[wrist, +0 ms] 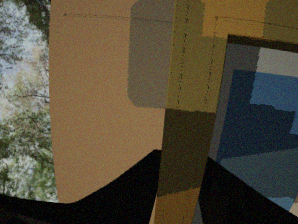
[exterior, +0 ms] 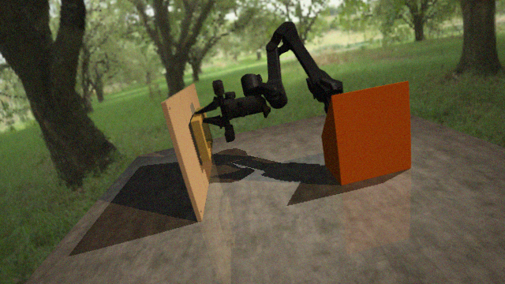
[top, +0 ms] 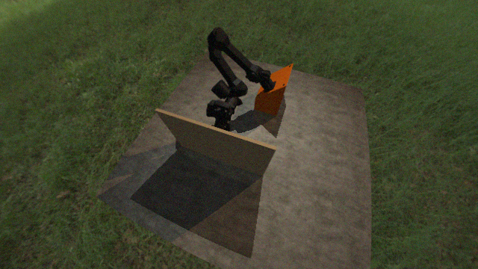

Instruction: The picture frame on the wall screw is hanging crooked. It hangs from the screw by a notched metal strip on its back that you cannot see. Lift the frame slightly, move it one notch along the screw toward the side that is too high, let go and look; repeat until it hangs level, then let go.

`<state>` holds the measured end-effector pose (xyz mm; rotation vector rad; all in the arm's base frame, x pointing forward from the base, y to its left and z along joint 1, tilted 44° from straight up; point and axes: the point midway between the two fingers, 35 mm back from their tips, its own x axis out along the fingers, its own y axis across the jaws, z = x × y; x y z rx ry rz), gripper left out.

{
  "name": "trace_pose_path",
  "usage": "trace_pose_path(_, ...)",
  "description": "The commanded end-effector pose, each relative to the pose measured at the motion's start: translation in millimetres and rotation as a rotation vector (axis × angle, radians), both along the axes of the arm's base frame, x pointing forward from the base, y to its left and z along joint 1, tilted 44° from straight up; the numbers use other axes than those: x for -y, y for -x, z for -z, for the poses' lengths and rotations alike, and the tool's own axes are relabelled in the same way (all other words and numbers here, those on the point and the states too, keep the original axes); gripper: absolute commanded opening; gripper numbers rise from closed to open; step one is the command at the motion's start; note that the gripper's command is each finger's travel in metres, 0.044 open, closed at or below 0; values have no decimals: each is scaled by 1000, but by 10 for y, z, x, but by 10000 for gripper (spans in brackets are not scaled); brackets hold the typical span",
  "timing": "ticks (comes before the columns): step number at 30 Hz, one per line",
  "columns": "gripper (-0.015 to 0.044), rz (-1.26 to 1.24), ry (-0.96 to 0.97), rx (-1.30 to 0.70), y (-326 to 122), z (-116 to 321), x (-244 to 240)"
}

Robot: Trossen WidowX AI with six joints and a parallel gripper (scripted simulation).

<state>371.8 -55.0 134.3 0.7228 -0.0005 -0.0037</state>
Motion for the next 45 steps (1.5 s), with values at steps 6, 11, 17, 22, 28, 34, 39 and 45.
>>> trace_pose_path(6, 0, 0, -48, 1, 0, 1, 5)
trace_pose_path(11, 0, 0, -72, 1, 0, 2, 6)
trace_pose_path(17, 105, 0, -69, 0, 1, 2, 4)
trace_pose_path(22, 236, 0, -69, 0, 1, 2, 4)
trace_pose_path(28, 260, 0, -47, 0, 78, -1, 11)
trace_pose_path(34, 260, -1, 100, -3, 599, 18, 11)
trace_pose_path(39, 260, 8, 69, -3, 499, -108, -85)
trace_pose_path(45, 260, 9, 72, -5, 566, -385, -376)
